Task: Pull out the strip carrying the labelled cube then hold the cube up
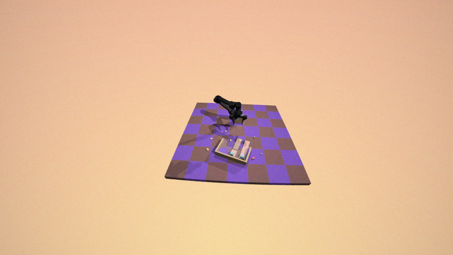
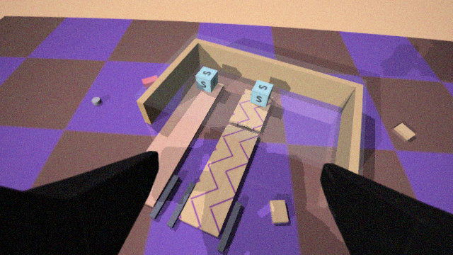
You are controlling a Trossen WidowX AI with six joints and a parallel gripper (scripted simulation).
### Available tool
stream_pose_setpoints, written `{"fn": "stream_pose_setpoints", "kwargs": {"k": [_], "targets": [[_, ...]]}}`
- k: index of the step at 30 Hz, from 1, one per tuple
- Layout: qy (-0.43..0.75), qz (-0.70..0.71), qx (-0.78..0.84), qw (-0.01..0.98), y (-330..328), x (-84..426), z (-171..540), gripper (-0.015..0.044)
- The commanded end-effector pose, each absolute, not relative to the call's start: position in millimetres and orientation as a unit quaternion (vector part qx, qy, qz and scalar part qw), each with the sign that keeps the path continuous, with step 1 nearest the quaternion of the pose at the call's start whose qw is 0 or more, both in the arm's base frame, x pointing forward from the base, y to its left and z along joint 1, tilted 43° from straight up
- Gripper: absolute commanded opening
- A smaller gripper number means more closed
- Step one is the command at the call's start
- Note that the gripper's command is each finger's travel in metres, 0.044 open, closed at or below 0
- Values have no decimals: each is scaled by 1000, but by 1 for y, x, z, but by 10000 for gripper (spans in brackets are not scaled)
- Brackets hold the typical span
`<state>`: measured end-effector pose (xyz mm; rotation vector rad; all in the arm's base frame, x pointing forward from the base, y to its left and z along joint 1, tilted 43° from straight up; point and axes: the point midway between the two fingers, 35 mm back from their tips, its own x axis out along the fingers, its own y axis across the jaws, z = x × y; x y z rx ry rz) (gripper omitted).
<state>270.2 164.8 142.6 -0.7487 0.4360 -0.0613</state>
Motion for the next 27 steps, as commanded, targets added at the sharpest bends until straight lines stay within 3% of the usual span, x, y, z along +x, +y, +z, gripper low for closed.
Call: {"fn": "stream_pose_setpoints", "kwargs": {"k": [1,3,18,27], "targets": [[212,-35,-360,908,162,271,141,400],[212,-35,-360,908,162,271,141,400],[369,-61,-312,873,206,330,99,6],[499,-170,-239,815,211,360,38,0]]}}
